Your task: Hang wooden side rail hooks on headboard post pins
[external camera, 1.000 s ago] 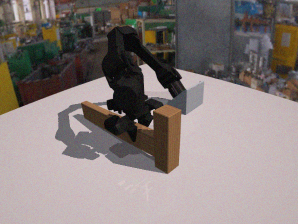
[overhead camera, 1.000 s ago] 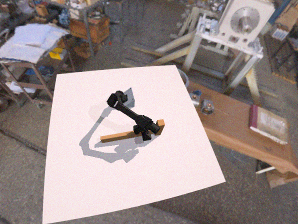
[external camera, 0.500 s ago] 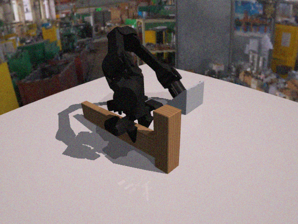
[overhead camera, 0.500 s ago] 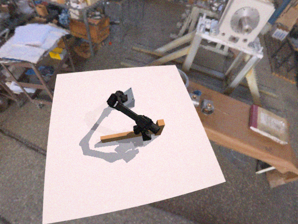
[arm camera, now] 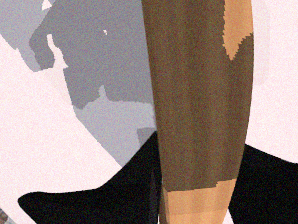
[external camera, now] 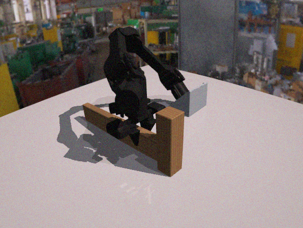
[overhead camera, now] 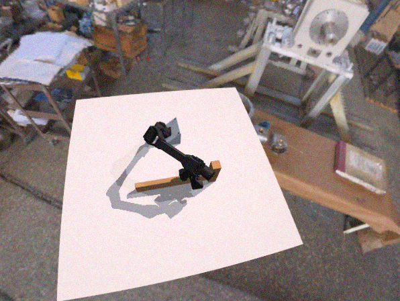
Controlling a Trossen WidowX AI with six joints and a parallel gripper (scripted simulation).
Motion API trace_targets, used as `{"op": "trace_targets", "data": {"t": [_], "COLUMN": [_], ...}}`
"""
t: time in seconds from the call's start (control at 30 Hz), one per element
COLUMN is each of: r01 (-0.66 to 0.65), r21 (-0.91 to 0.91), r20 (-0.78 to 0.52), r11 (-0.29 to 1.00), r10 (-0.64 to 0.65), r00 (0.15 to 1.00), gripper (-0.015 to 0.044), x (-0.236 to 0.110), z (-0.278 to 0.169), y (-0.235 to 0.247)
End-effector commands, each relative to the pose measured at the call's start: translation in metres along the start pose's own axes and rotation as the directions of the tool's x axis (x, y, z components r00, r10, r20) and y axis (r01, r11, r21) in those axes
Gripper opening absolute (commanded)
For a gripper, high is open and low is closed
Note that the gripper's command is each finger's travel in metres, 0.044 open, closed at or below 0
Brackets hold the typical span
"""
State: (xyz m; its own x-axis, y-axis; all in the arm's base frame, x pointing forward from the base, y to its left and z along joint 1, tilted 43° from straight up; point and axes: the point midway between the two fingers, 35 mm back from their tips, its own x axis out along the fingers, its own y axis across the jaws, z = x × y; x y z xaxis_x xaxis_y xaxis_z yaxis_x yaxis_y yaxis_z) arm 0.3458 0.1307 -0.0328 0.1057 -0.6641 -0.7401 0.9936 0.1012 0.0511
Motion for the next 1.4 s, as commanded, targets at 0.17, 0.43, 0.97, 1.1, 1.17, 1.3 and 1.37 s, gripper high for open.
{"op": "trace_targets", "data": {"t": [0.17, 0.43, 0.97, 1.1, 1.17, 1.3, 1.37], "r01": [-0.001, -0.001, -0.001, -0.001, -0.001, -0.001, -0.001], "r21": [-0.004, -0.004, -0.004, -0.002, -0.002, -0.002, -0.002], "r20": [-0.008, -0.008, -0.008, 0.000, 0.000, 0.000, 0.000], "r11": [1.000, 1.000, 1.000, 1.000, 1.000, 1.000, 1.000], "r10": [0.001, 0.001, 0.001, 0.001, 0.001, 0.001, 0.001], "r00": [1.000, 1.000, 1.000, 1.000, 1.000, 1.000, 1.000], "gripper": [0.0000, 0.0000, 0.0000, 0.0079, 0.0131, 0.0236, 0.0289], "x": [0.0007, 0.0021, 0.0046, 0.0035, 0.0035, 0.0035, 0.0035], "z": [-0.0021, -0.0021, -0.0021, -0.0007, -0.0007, -0.0007, -0.0007], "y": [-0.0001, -0.0001, -0.0001, -0.0008, -0.0008, -0.0008, -0.0008]}}
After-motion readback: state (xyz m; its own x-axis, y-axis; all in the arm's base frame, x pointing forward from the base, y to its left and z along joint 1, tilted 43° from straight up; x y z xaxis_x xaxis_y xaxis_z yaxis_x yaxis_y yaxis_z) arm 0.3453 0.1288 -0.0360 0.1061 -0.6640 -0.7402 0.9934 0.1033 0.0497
